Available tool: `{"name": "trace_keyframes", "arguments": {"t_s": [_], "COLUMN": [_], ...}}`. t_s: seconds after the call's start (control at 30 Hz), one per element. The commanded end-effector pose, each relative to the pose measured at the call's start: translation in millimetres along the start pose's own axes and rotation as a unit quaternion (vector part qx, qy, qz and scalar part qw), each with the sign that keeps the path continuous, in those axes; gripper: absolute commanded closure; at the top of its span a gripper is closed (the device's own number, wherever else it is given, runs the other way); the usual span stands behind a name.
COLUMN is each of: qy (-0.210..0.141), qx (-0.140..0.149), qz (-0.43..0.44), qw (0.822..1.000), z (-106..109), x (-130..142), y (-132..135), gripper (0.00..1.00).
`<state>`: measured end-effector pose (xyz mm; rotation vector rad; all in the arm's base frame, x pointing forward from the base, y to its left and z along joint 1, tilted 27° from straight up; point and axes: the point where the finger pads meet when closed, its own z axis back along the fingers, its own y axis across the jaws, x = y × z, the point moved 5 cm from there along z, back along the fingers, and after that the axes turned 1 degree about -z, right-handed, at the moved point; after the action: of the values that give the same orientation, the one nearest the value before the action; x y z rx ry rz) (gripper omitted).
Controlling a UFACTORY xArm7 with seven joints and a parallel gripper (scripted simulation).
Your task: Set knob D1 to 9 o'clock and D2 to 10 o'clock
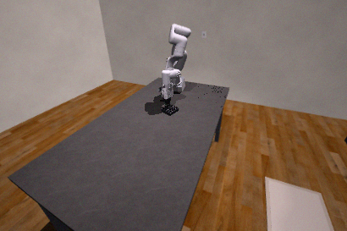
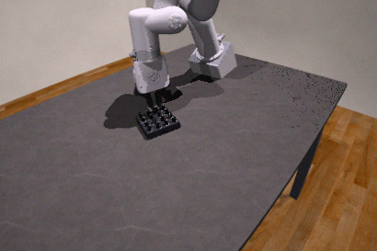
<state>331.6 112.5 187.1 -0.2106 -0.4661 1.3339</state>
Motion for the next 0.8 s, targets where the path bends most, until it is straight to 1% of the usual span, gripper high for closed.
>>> {"name": "trace_keyframes", "arguments": {"t_s": [0.0, 0.77], "qy": [-0.001, 0.0], "qx": [-0.001, -0.001], "qz": [0.0, 0.0], "qw": [1.0, 1.0], "z": [0, -11], "x": [0, 0], "y": [-1, -1], "gripper": [0.81, 0.81]}}
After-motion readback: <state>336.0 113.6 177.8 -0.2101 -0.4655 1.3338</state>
